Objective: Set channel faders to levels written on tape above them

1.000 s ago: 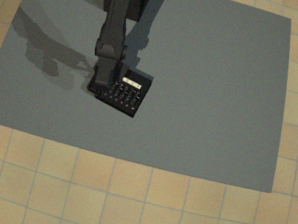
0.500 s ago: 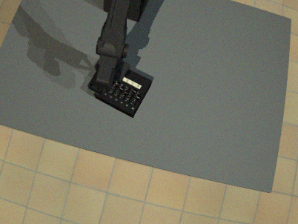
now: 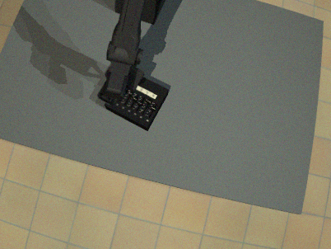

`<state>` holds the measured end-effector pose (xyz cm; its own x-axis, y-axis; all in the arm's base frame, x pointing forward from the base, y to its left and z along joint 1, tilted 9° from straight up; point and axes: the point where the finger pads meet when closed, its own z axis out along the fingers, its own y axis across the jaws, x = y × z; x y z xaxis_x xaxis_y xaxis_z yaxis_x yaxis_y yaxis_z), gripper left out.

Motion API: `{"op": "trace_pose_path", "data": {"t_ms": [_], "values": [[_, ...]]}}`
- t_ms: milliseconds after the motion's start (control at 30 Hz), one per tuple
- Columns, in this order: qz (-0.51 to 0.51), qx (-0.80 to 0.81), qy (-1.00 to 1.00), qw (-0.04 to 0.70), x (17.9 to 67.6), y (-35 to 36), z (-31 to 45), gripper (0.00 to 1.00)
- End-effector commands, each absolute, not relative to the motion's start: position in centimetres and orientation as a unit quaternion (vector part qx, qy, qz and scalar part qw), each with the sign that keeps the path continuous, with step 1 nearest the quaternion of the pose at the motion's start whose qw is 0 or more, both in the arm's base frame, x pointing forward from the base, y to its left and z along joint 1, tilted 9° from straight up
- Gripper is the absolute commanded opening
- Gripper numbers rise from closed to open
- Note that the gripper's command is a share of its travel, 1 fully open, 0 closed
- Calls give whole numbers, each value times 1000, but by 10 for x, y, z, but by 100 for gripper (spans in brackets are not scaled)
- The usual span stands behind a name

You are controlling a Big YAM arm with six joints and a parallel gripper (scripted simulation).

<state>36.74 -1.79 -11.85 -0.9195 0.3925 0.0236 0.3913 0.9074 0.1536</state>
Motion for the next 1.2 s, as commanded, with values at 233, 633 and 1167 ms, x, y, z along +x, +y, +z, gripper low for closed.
{"op": "trace_pose_path", "data": {"t_ms": [233,633,1167], "values": [[80,200,976,25,376,-17,-107,0],[80,200,976,25,376,-17,-107,0],[80,200,976,27,383,-17,-104,0]]}}
